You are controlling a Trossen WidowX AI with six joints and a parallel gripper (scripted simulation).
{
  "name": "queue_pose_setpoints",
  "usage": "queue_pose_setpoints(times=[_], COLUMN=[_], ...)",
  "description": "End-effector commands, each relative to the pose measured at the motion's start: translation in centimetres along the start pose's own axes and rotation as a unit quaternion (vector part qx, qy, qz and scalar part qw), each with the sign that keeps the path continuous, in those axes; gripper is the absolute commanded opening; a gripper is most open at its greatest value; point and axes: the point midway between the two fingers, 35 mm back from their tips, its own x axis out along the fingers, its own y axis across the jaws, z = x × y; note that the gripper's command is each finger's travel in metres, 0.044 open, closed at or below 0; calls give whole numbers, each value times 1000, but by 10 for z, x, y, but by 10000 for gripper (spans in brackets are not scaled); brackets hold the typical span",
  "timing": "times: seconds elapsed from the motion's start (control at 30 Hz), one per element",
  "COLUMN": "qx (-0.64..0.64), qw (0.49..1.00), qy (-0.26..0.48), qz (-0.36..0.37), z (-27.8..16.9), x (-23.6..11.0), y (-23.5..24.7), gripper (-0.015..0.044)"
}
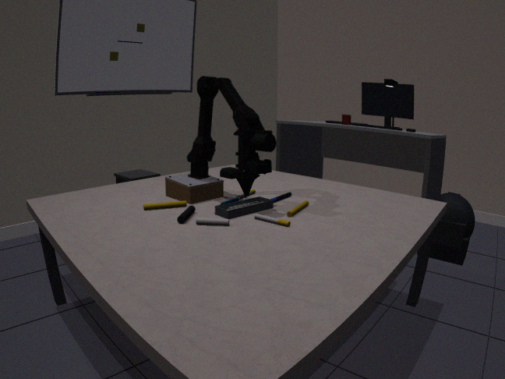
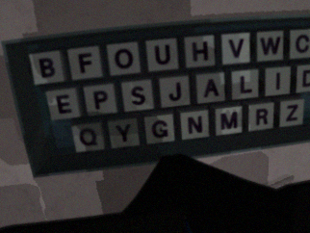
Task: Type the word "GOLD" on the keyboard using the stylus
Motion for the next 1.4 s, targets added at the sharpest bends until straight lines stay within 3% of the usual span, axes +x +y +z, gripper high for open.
queue_pose_setpoints(times=[0.0, 0.23, 0.4, 0.73, 0.83, 0.93, 1.13, 1.37], qx=[6, 6, 6, 4, -2, -87, -300, -521], qw=[1000, 1000, 1000, 1000, 1000, 996, 950, 840], qy=[2, 2, 2, -8, -6, 11, 33, 2], qz=[-4, -4, -4, -1, 0, 15, 73, 151], z=[-3, -3, -2, 2, 2, -3, -17, -34], x=[1, -1, -57, -55, -55, -50, -38, -28], y=[7, 7, 8, 9, 8, -1, -22, -41], gripper=[0, 0, 0, 0, 79, 150, 150, 150])
